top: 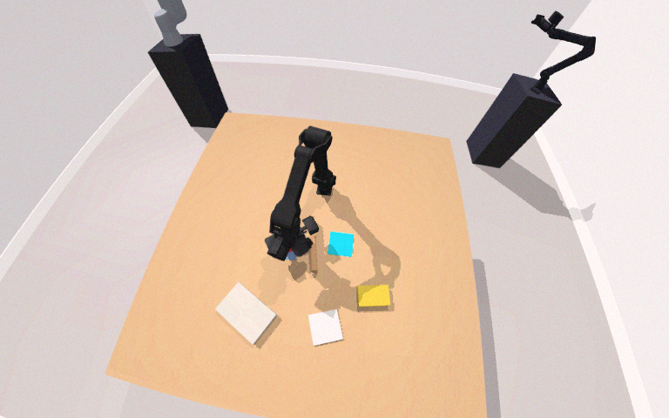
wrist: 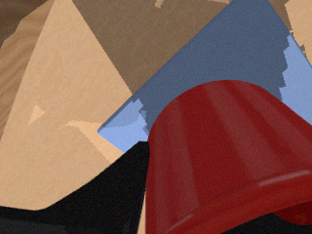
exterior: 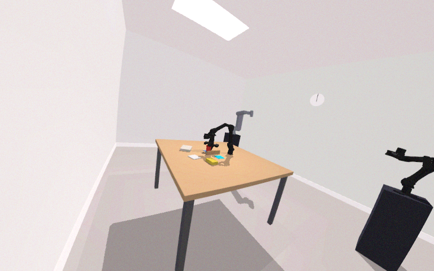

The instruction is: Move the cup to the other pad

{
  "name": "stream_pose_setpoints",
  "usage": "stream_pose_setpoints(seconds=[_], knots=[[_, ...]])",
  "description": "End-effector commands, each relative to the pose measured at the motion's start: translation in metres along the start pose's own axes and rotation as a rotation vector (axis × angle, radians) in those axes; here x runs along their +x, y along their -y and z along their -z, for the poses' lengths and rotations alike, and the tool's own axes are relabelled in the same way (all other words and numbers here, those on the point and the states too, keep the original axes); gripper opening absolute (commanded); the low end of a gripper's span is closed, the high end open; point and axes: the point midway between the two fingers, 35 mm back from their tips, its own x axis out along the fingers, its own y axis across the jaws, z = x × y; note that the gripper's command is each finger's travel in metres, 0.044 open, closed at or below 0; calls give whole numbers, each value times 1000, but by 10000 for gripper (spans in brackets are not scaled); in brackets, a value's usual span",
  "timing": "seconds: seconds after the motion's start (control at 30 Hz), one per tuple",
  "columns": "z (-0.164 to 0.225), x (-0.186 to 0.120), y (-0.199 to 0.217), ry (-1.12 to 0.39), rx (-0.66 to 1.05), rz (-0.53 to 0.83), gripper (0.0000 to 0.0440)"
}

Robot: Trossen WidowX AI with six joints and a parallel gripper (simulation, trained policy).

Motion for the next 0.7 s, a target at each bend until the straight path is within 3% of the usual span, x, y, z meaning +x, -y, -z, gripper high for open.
stream_pose_setpoints(seconds=[0.0, 0.67], knots=[[-3, -11, 1, 18, -35, 11, 0], [-24, -60, -20, 68, -167, 40, 0]])
